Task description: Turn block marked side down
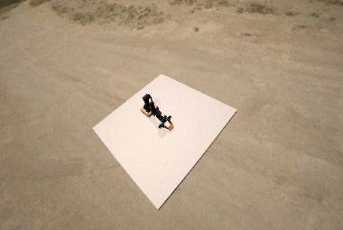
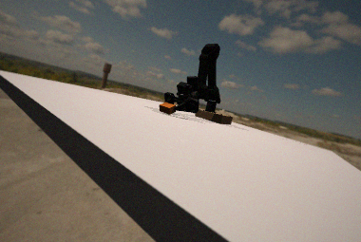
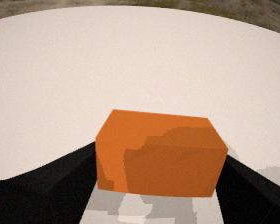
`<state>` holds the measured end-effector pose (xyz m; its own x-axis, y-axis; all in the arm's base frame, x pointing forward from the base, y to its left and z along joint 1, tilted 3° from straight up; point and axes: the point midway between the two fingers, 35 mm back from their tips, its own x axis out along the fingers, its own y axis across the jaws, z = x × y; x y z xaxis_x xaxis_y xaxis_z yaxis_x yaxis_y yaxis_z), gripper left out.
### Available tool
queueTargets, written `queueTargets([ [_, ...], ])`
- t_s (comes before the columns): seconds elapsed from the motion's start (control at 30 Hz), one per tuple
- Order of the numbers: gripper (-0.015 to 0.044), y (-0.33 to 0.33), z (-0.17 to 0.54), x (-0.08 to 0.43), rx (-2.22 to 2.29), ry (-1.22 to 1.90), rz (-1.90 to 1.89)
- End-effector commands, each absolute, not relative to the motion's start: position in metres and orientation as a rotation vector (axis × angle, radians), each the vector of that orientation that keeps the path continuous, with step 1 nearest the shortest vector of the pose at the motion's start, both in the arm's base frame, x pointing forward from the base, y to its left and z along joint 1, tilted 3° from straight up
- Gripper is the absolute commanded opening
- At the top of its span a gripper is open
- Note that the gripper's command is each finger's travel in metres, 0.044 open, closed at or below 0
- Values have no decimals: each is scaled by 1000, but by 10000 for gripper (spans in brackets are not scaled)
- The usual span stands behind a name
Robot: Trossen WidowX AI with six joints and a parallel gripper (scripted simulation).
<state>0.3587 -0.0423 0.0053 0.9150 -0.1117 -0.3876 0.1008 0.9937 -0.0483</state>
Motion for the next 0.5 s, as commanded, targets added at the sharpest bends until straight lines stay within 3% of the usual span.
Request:
queueTargets([
  [0.0,368,-42,5,358,-31,400,-105],
  [0.1,440,-42,5,358,-31,400,-105],
  [0.47,440,-42,5,358,-31,400,-105],
])
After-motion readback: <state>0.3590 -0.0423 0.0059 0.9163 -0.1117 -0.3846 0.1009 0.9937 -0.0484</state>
